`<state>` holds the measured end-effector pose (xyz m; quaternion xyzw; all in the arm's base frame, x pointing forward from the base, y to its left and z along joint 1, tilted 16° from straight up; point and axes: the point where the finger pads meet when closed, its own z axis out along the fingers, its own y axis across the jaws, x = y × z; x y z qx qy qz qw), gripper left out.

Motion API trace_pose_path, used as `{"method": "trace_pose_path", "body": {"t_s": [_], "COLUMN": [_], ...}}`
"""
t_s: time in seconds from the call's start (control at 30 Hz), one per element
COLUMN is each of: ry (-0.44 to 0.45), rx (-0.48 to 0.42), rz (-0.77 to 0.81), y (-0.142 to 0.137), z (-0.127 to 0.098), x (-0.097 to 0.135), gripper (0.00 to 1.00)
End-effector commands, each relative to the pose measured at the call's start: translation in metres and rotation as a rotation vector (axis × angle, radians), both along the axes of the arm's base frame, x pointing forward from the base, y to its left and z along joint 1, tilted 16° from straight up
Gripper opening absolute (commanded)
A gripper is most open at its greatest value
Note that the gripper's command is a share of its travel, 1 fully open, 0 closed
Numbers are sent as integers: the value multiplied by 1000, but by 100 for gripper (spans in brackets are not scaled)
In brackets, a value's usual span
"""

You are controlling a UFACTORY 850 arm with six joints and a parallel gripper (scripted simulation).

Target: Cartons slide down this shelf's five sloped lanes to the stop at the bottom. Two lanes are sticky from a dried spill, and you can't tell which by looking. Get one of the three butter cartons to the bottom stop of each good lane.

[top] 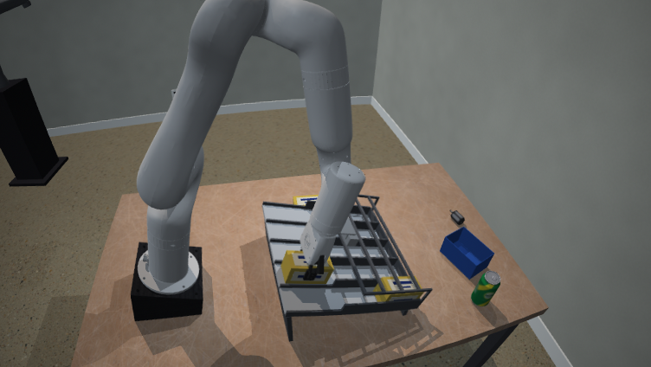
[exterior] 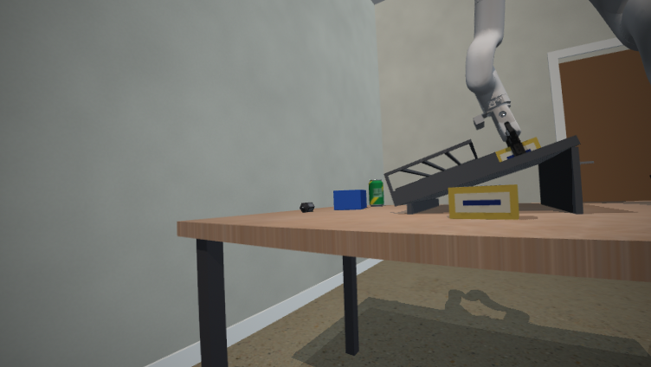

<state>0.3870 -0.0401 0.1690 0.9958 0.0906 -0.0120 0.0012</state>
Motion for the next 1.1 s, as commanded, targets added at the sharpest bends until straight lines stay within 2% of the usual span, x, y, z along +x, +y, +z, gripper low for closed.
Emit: {"method": "trace_pose_path", "body": {"t_s": [0.0,0.03,0.07,0.6,0.63,0.73,0.83,1.07], "ry": [-1,-1,-1,-1,-275,-291,-291,-291], "rx": [0,0,0,0,51,54,54,54], "rz": [0,0,0,0,0,0,0,0], "y": [0,0,0,0,-3,-3,-5,-5], "z": [0,0,28,28,94,97,124,124], "x": [0,0,0,0,-14,-15,-26,-26], "gripper": [0,0,0,0,0,0,0,0]}}
